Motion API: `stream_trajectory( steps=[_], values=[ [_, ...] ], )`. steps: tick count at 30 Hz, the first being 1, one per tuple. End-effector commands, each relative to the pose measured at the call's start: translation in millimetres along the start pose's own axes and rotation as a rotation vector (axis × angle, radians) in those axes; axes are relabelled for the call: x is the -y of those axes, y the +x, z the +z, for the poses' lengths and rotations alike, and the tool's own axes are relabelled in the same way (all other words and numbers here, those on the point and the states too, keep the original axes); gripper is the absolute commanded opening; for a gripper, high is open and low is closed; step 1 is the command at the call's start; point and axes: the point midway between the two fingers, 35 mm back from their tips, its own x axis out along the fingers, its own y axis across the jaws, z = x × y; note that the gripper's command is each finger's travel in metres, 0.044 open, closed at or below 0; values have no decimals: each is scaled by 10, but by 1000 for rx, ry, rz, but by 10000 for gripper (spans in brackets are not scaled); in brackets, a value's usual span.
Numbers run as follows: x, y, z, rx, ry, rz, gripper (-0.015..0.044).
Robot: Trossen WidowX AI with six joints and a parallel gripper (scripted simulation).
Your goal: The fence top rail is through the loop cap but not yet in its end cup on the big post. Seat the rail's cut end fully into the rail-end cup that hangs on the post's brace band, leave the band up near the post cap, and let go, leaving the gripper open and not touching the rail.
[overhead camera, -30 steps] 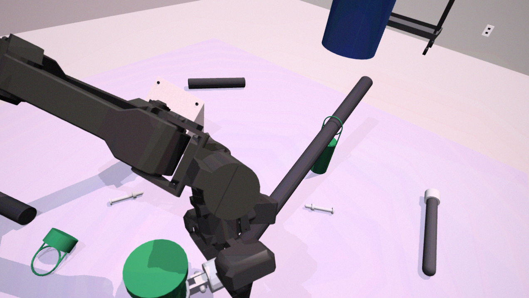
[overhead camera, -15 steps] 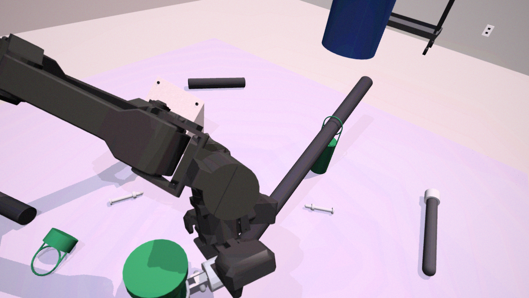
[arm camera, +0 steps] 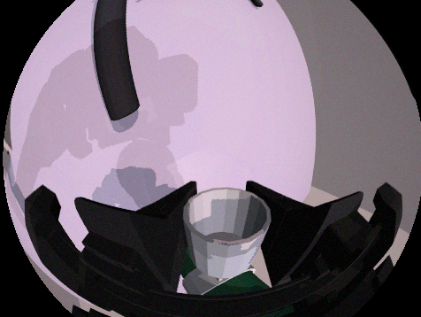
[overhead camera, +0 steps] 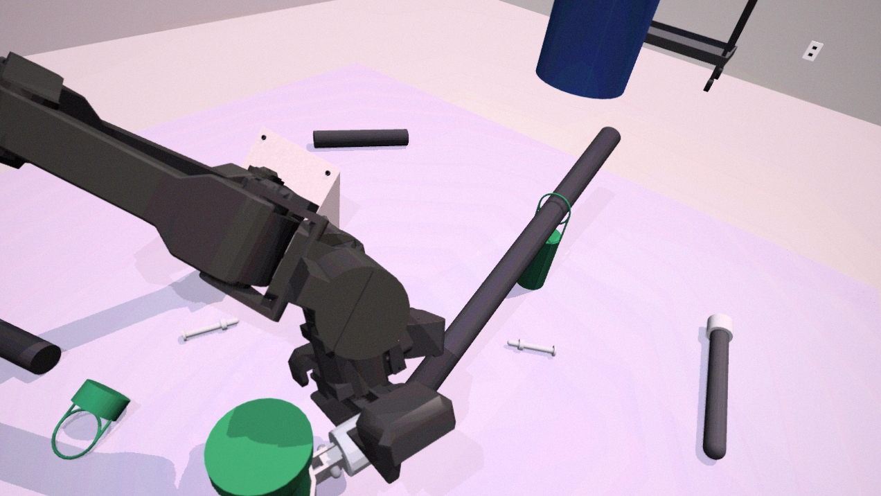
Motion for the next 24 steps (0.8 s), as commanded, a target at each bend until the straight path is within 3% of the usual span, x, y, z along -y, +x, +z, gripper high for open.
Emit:
stream_trajectory(
  steps=[1, 24],
  values=[
    [-46, -17, 3, 25, -49, 2, 0],
    [-203, -108, -25, 125, -222, 3, 0]
  ],
)
